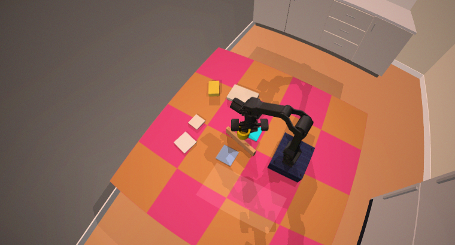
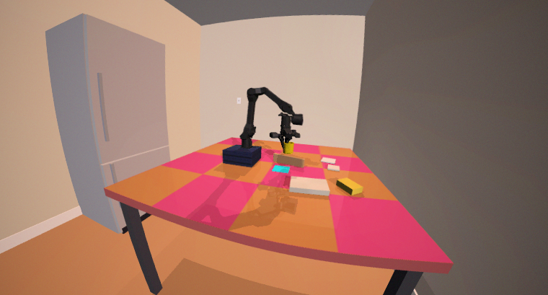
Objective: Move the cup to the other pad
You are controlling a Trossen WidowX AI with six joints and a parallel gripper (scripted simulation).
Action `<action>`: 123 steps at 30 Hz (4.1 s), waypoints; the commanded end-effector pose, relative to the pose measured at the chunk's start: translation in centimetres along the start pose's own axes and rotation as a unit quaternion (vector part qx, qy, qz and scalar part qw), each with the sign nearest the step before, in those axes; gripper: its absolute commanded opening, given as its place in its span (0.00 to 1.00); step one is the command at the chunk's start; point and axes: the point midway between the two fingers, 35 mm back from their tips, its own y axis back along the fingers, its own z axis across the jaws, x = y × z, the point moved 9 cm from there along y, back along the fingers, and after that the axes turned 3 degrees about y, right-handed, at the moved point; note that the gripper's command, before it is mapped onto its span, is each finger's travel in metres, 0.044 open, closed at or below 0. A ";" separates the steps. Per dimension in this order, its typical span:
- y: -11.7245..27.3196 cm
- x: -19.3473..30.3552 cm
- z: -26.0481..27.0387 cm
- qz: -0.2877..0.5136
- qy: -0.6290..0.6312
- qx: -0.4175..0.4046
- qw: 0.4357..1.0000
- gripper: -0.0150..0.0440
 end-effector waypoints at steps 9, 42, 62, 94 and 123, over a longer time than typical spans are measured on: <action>0.2 -1.6 -1.8 -0.004 0.001 0.000 1.000 0.25; 0.5 -5.6 -6.6 -0.005 0.001 0.002 1.000 0.25; -2.5 -5.8 -6.6 -0.005 0.001 0.002 1.000 0.25; -7.2 -5.8 -6.8 -0.004 -0.001 0.001 1.000 0.25; -6.3 -5.9 -6.8 -0.004 0.000 0.002 1.000 0.50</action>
